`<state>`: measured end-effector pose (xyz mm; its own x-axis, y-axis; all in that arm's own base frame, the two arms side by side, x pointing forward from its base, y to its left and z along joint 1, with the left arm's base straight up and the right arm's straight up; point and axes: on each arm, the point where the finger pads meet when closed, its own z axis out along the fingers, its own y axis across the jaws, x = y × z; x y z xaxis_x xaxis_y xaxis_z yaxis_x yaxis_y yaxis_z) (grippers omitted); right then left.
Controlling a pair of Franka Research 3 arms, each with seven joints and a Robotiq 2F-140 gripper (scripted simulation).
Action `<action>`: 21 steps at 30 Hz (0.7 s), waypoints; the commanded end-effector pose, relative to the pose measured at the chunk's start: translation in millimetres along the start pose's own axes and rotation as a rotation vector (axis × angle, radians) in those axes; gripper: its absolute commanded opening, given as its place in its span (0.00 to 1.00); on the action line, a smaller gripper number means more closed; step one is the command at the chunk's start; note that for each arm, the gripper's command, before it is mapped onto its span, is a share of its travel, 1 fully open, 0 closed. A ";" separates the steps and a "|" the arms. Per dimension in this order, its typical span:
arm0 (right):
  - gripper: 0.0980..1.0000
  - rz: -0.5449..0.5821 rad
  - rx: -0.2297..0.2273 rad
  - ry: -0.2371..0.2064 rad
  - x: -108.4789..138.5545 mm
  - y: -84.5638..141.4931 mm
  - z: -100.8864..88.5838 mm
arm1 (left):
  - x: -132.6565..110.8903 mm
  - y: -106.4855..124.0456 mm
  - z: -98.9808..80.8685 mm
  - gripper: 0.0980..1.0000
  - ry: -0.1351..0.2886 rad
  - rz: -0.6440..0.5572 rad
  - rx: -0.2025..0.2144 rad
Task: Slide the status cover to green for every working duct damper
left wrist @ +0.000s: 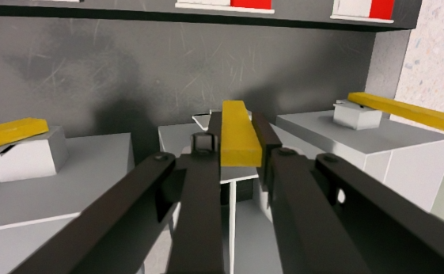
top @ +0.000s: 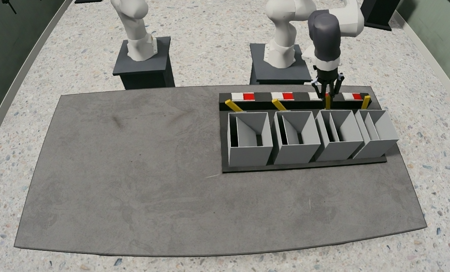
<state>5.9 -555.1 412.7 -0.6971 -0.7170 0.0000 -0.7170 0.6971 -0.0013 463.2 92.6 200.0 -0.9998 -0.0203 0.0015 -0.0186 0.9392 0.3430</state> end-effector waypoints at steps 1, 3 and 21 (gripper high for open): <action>1.00 0.004 -0.001 0.000 -0.3 0.6 -0.3 | -0.3 0.7 1.5 0.11 0.000 -0.005 -0.001; 1.00 0.004 -0.001 0.000 -0.3 0.6 -0.3 | -0.3 0.7 1.5 0.11 0.000 -0.005 -0.001; 1.00 0.004 -0.001 0.000 -0.3 0.6 -0.3 | -0.2 -0.9 1.5 0.11 0.000 -0.005 -0.016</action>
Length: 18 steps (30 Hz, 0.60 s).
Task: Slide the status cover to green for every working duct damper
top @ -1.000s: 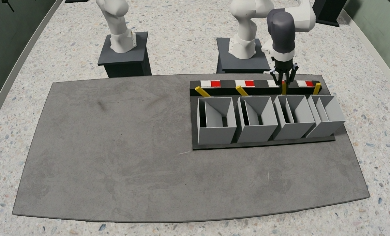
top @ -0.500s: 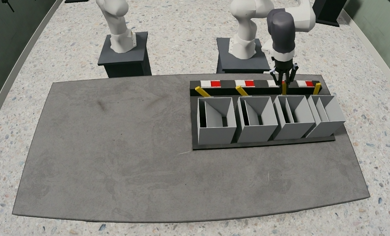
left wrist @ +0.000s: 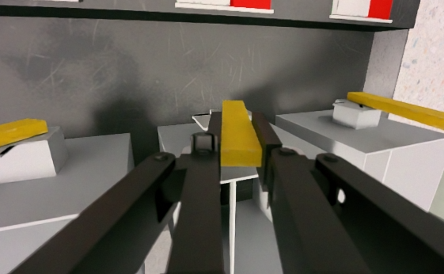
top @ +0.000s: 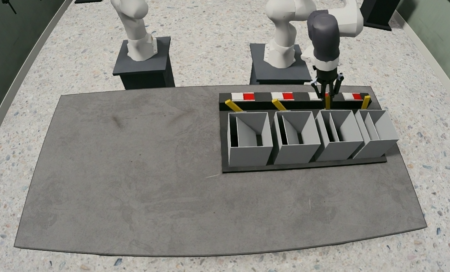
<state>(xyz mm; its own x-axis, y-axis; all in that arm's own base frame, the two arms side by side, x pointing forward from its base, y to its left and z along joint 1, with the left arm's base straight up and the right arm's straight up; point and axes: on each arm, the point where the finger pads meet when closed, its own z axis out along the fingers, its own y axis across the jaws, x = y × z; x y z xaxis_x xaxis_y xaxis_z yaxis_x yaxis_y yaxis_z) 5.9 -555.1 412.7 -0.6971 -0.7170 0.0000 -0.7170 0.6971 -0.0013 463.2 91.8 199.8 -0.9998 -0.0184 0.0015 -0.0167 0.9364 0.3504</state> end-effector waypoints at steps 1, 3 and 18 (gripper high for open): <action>1.00 0.004 -0.001 0.000 -0.3 0.6 -0.3 | -0.2 -0.5 1.5 0.11 0.001 -0.006 -0.012; 1.00 0.004 -0.001 0.000 -0.3 0.6 -0.3 | -0.2 -1.3 1.5 0.11 0.001 -0.007 -0.020; 1.00 0.004 -0.001 0.000 -0.3 0.6 -0.3 | -0.2 -10.1 2.1 0.11 0.001 -0.007 -0.103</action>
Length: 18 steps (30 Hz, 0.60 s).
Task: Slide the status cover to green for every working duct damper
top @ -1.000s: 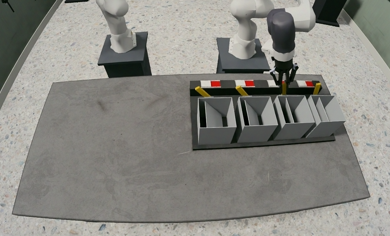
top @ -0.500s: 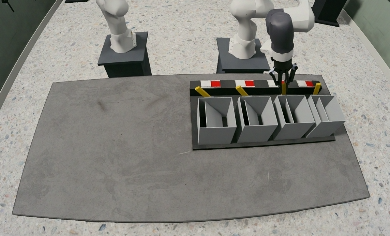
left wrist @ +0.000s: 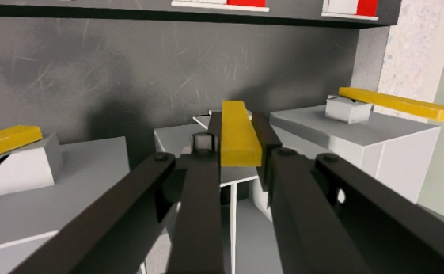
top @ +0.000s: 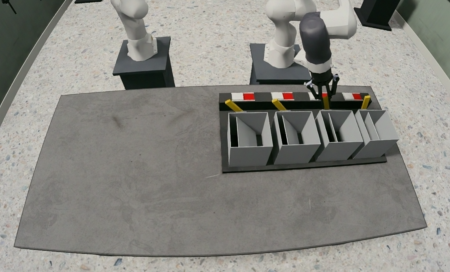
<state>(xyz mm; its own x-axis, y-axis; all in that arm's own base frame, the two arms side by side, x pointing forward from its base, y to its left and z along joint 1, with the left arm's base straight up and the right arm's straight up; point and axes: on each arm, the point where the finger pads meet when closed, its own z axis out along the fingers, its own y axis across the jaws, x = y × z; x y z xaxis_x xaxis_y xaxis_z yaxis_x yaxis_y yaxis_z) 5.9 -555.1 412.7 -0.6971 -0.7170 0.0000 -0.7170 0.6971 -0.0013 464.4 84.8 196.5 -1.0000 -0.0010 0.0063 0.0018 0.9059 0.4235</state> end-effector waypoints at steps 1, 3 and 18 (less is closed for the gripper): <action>1.00 0.004 -0.001 0.000 -0.3 0.6 -0.3 | 0.8 -3.3 1.3 0.11 0.005 -0.024 -0.032; 1.00 0.004 -0.001 0.000 -0.3 0.6 -0.3 | 0.8 -5.1 1.4 0.11 0.005 -0.024 -0.048; 1.00 0.004 -0.001 0.000 -0.3 0.6 -0.3 | 0.5 -16.5 2.6 0.11 0.006 -0.024 -0.157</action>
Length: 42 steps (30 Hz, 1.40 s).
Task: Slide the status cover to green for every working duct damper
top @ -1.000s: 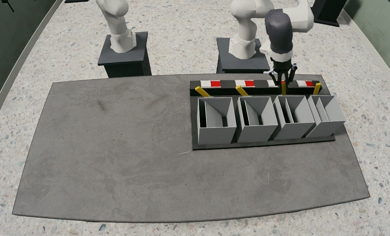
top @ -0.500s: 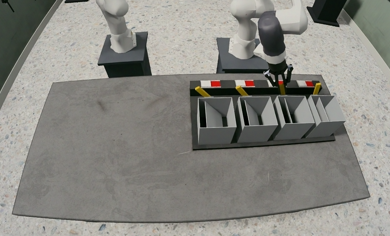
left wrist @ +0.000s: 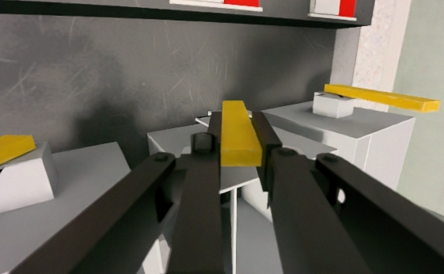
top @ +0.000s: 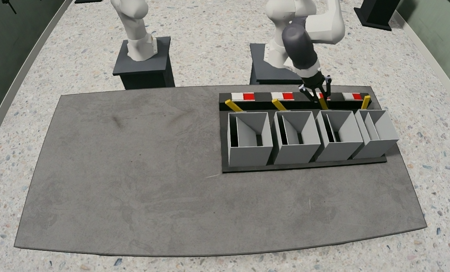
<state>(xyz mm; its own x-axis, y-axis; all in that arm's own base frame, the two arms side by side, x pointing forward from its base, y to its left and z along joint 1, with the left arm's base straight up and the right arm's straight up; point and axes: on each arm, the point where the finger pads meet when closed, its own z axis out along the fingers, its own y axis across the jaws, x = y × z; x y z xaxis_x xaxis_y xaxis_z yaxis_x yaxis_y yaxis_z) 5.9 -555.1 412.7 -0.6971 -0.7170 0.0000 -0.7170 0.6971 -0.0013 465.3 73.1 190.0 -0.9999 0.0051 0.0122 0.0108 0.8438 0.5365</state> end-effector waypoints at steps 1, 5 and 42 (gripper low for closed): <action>1.00 0.004 -0.001 0.000 -0.3 0.6 -0.3 | 1.4 -4.1 1.4 0.11 0.006 -0.032 -0.035; 1.00 0.004 -0.001 0.000 -0.3 0.6 -0.3 | 1.3 -6.7 1.5 0.11 0.006 -0.032 -0.060; 1.00 0.004 -0.001 0.000 -0.3 0.6 -0.3 | 1.2 -10.6 1.8 0.13 0.007 -0.032 -0.097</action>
<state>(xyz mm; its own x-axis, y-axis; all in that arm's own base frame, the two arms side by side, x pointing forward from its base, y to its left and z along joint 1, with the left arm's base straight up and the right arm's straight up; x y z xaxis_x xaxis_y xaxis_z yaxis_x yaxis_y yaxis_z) 5.9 -555.1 412.7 -0.6971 -0.7170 0.0000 -0.7170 0.6971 -0.0013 465.7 63.7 184.2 -0.9999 -0.0152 -0.0006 -0.0124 0.7909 0.6118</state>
